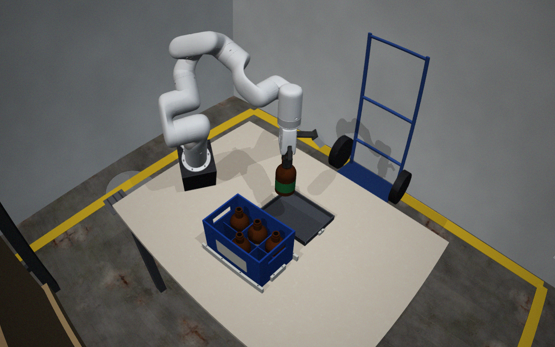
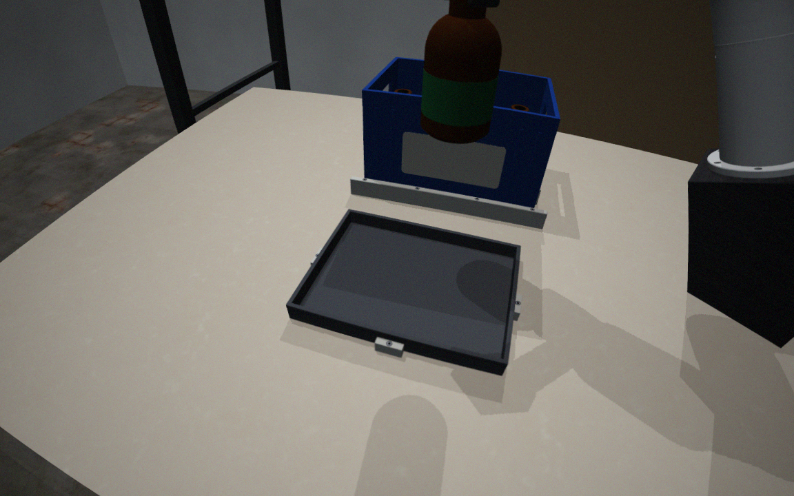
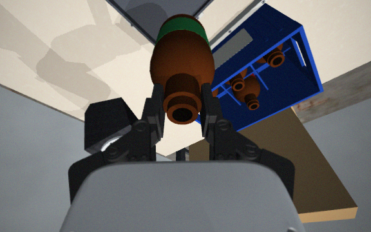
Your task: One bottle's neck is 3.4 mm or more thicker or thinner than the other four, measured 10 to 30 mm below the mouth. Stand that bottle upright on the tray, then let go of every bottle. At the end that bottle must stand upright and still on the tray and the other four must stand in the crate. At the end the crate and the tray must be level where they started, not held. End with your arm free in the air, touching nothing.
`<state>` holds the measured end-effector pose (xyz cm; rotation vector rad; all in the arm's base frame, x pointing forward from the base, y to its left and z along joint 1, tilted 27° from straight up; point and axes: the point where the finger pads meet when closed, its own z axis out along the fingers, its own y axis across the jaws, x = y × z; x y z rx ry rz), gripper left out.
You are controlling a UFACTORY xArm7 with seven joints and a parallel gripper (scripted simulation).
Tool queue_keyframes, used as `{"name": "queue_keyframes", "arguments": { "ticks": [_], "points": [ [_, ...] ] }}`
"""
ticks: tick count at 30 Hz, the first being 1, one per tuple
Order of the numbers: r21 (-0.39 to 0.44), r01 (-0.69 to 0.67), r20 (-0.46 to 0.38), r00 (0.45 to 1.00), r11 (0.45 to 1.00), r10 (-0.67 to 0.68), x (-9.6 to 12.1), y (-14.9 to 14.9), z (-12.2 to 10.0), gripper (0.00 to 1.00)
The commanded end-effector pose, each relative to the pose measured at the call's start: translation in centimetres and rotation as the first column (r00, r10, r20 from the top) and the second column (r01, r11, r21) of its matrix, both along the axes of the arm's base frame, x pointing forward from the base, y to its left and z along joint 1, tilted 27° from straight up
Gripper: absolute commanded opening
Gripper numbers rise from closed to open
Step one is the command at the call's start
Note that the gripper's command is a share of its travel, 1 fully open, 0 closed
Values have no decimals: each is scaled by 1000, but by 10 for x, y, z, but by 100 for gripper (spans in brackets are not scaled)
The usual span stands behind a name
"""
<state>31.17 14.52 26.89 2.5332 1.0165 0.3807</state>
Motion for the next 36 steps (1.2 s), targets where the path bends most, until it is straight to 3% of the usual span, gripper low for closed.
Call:
{"name": "queue_keyframes", "arguments": {
  "ticks": [1,36],
  "points": [
    [1,-1,3,1000,1000,1,4,9,0,0],
    [1,-1,3,1000,1000,1,18,49,-4,0]
  ]
}}
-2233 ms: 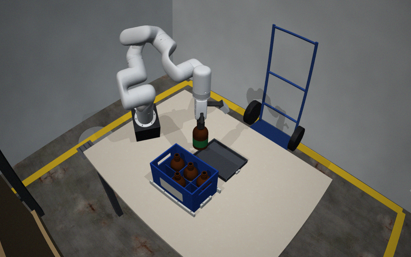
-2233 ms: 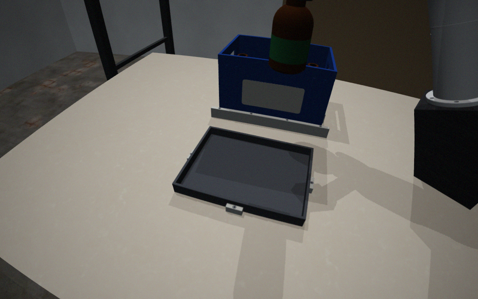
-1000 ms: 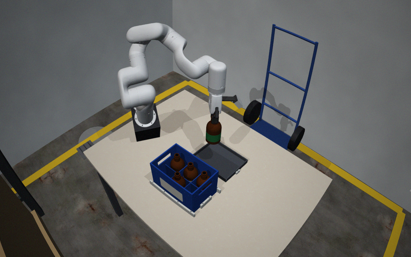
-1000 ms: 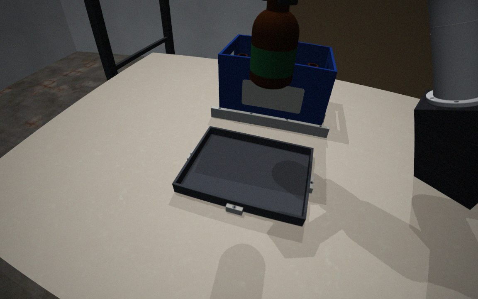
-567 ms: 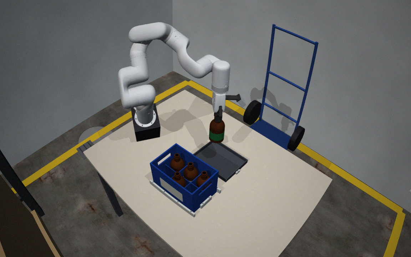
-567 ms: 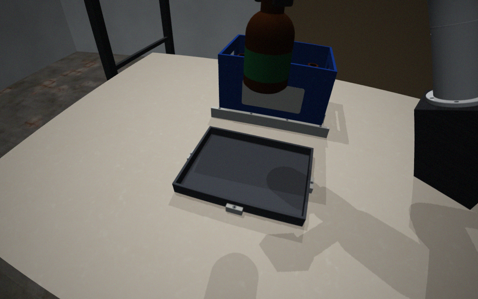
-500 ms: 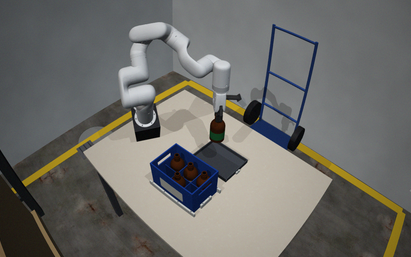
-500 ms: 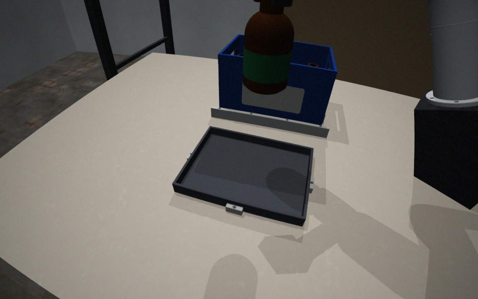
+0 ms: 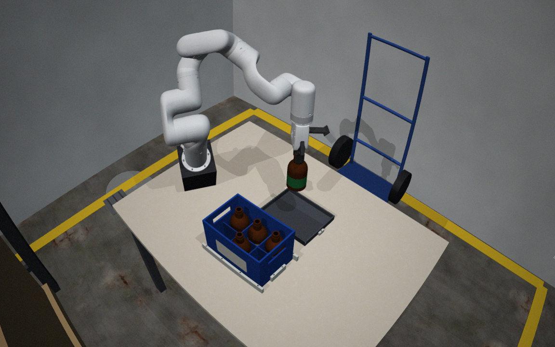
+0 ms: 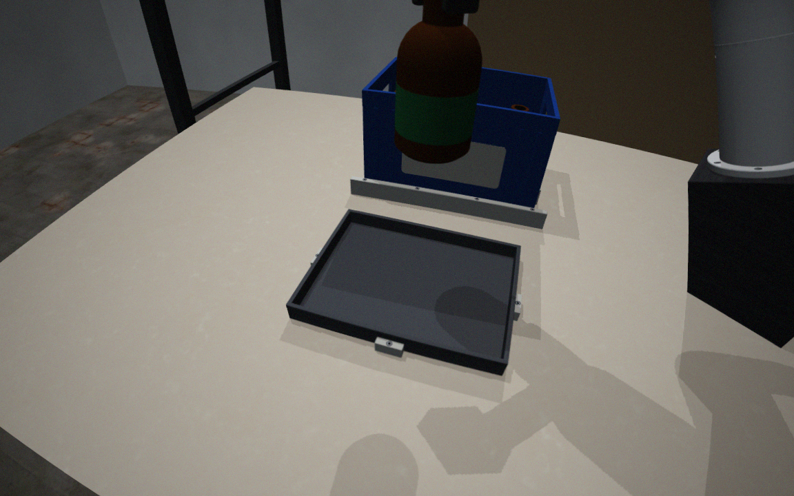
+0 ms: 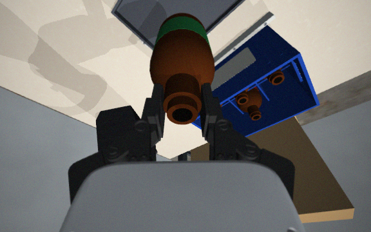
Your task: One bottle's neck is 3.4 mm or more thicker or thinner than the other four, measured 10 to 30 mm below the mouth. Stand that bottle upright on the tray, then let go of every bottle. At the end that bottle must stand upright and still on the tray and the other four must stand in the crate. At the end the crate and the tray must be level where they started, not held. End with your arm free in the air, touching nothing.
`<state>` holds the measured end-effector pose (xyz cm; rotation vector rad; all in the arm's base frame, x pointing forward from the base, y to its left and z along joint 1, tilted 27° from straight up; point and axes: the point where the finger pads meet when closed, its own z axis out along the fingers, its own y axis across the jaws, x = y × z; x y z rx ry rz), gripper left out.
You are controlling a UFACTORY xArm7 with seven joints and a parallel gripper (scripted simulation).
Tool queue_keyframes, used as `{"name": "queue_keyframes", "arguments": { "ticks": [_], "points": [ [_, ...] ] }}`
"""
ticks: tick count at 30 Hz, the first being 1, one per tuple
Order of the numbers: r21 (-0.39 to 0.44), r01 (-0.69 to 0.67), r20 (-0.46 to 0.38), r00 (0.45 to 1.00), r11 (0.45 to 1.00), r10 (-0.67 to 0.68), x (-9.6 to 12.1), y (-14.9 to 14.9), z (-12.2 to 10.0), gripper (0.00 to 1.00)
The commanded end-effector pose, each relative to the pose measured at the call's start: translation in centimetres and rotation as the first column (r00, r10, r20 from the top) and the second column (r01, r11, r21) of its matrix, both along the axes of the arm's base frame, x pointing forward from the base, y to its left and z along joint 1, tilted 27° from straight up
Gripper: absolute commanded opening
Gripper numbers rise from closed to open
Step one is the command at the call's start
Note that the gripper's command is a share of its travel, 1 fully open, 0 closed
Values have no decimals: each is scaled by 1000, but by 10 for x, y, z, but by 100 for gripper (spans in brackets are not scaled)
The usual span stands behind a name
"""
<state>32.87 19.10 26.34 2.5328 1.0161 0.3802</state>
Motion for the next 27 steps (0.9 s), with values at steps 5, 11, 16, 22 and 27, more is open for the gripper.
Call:
{"name": "queue_keyframes", "arguments": {
  "ticks": [5,11,16,22,27],
  "points": [
    [1,-2,3,1000,1000,2,2,6,1,0],
    [1,-2,3,1000,1000,2,4,9,1,0],
    [1,-2,3,1000,1000,2,4,12,0,0],
    [1,-2,3,1000,1000,2,5,13,0,0],
    [1,-2,3,1000,1000,2,5,14,0,0]
  ]
}}
